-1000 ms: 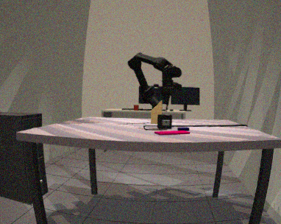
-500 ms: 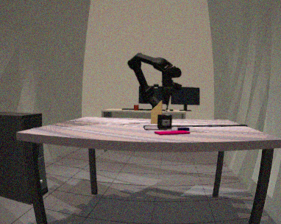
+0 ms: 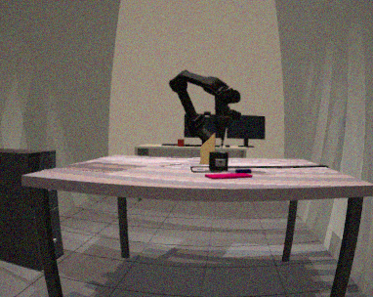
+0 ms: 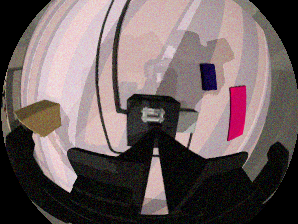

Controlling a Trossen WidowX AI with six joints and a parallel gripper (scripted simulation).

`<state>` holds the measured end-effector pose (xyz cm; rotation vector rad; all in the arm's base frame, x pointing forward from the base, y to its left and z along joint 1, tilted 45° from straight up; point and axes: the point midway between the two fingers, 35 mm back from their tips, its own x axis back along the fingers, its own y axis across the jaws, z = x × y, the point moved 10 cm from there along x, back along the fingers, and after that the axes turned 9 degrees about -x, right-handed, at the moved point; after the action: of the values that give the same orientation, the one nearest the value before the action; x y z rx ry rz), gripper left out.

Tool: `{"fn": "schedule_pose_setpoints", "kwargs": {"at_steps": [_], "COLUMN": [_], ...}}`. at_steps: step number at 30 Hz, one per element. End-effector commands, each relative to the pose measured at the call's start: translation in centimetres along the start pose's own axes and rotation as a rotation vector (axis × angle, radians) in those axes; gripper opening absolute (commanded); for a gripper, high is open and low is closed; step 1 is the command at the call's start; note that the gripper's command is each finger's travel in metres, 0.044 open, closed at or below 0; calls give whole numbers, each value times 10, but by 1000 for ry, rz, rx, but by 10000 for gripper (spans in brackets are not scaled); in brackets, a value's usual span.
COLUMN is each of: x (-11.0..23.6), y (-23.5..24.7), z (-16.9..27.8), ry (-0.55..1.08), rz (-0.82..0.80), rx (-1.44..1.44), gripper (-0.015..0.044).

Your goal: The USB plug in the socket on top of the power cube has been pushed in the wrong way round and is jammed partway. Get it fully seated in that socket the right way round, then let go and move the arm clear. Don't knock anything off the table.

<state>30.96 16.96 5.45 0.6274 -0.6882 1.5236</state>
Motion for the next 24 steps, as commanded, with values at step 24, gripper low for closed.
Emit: {"fn": "schedule_pose_setpoints", "kwargs": {"at_steps": [24], "x": [-4], "y": [1], "z": [1], "ry": [-21], "rz": [-10], "rx": [9], "gripper": [0]}}
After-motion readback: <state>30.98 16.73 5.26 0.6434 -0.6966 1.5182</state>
